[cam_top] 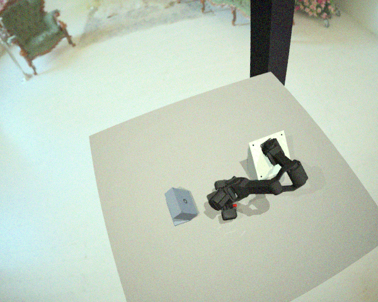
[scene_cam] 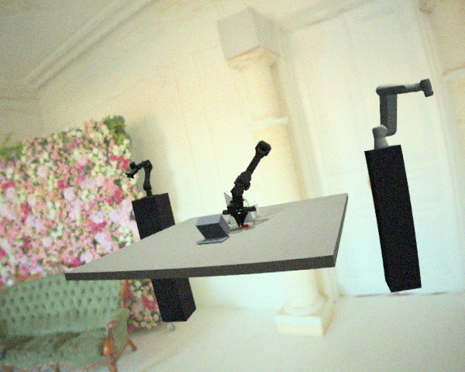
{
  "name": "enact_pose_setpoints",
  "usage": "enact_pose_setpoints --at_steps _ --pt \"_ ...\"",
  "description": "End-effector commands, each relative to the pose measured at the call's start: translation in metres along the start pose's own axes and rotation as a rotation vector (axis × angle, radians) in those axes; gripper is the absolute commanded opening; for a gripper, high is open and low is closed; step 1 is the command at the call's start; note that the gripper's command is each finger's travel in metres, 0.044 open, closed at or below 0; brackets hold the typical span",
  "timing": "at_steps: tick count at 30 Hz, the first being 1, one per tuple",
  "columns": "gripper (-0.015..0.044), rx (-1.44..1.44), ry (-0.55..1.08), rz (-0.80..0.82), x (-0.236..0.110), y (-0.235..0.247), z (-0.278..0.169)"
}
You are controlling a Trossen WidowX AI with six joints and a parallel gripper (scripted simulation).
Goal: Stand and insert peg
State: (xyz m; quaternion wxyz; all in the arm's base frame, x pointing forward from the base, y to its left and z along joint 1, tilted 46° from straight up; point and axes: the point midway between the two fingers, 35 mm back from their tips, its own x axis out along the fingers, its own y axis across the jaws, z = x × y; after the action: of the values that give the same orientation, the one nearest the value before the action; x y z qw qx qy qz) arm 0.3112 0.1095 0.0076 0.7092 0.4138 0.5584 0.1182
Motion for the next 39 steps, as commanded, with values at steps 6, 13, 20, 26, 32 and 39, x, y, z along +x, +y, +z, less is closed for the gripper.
enact_pose_setpoints --at_steps 6,13,20,26,32,39 --pt "0.0049 -0.001 -0.085 0.000 -0.007 0.001 -0.003" --pt "0.0049 0.000 -0.145 0.000 -0.010 0.001 -0.005" --pt "0.0049 0.000 -0.206 0.000 -0.014 0.001 -0.008" --pt "0.0049 0.000 -0.258 0.000 -0.017 0.001 -0.011" --pt "0.0049 0.000 -0.310 0.000 -0.020 0.001 -0.014" --pt "0.0049 0.001 -0.370 0.000 -0.023 0.000 -0.017"
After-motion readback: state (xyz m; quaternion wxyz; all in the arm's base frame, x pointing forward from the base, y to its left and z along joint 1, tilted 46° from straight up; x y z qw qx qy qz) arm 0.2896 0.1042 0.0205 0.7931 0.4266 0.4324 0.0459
